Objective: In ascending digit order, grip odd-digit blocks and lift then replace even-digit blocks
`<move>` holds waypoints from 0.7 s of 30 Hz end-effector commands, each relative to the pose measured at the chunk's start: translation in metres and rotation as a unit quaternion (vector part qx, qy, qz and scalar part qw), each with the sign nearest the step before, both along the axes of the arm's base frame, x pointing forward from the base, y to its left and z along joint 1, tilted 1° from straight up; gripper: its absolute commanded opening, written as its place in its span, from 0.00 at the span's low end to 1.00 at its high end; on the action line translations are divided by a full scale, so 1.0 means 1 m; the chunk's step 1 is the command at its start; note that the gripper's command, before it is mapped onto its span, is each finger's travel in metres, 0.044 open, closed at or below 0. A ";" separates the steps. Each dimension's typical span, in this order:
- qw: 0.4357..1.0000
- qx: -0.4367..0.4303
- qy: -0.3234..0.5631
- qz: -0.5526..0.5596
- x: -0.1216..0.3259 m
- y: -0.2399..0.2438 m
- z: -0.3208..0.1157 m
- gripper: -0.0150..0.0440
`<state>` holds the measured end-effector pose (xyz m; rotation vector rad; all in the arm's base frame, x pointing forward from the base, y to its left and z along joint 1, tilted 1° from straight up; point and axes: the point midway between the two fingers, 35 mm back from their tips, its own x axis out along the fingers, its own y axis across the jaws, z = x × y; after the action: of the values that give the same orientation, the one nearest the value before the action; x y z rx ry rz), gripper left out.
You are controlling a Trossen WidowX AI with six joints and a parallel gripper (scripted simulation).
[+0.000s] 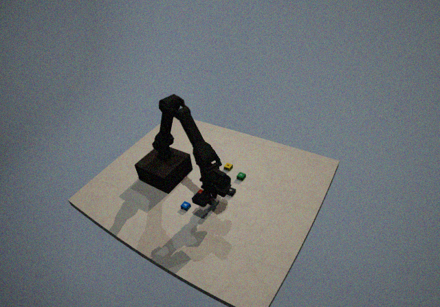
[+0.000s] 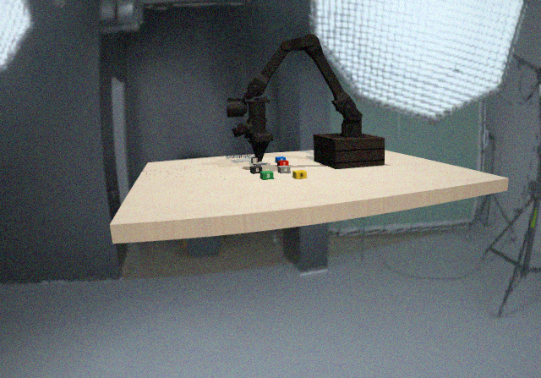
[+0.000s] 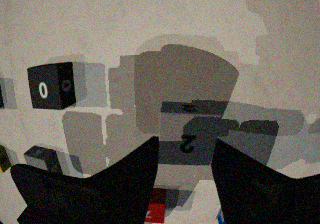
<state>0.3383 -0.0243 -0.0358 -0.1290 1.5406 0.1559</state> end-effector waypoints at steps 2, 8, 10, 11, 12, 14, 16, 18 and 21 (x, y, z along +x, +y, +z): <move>1.000 0.000 0.000 0.001 0.000 0.000 0.000 0.46; 1.000 0.000 0.000 0.001 0.000 0.000 -0.006 0.46; 1.000 0.000 0.000 0.001 0.000 0.000 -0.009 0.46; 1.000 0.000 0.000 0.001 0.000 0.000 -0.011 0.46; 1.000 0.000 0.000 0.001 0.000 0.000 -0.012 0.46; 1.000 0.000 0.000 0.001 0.000 0.000 -0.014 0.46; 1.000 0.000 0.000 0.001 0.000 0.000 -0.015 0.46; 1.000 0.000 0.000 0.001 0.000 0.000 -0.015 0.46; 1.000 0.000 0.000 0.001 0.000 0.000 -0.015 0.46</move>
<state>0.3386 -0.0244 -0.0500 -0.1290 1.5407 0.1559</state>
